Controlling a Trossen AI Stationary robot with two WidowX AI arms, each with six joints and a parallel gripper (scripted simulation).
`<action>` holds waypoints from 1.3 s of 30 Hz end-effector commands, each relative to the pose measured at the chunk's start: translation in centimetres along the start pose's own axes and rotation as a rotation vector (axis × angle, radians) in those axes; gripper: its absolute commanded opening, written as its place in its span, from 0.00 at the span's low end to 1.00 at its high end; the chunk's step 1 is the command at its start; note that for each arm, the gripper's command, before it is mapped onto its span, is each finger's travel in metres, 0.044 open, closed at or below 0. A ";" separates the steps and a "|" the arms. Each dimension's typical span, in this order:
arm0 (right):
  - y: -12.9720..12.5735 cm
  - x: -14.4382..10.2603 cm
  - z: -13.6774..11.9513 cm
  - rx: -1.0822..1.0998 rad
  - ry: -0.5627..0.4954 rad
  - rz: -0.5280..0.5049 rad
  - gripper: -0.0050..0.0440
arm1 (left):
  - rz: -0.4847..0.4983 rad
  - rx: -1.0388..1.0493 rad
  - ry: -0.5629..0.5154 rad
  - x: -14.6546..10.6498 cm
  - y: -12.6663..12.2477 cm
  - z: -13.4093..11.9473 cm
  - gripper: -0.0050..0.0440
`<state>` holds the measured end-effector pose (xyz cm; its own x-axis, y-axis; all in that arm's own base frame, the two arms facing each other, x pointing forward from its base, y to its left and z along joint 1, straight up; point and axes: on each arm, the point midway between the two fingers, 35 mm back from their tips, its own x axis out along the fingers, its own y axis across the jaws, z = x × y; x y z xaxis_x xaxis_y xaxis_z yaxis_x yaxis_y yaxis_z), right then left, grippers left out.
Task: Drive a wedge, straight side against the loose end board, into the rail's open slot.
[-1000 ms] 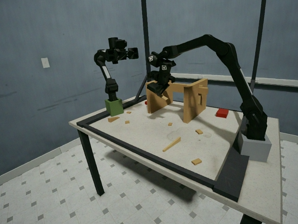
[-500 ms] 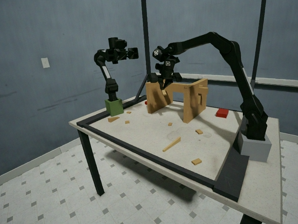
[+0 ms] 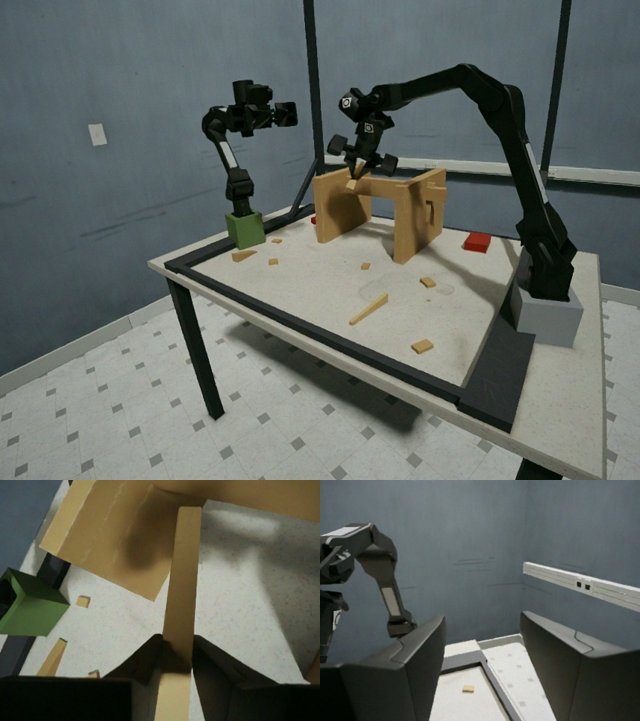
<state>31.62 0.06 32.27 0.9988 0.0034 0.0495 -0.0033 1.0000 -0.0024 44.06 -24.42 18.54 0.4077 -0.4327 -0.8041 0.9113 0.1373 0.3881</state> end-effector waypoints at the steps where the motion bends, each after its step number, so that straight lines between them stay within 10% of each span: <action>1: -0.2 -0.2 0.4 -0.003 -0.012 -0.007 0.52 | 0.033 0.127 -0.043 -1.6 0.2 1.5 0.12; 39: -0.2 -0.2 0.4 -0.003 -0.012 -0.007 0.52 | 0.297 1.540 -0.220 -4.8 -6.8 11.8 0.12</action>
<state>31.62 0.06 32.27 0.9988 0.0034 0.0495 -0.0033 1.0000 -0.0024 36.84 -33.33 23.31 0.4098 -0.6524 -0.6375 -0.0417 -0.7116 0.7014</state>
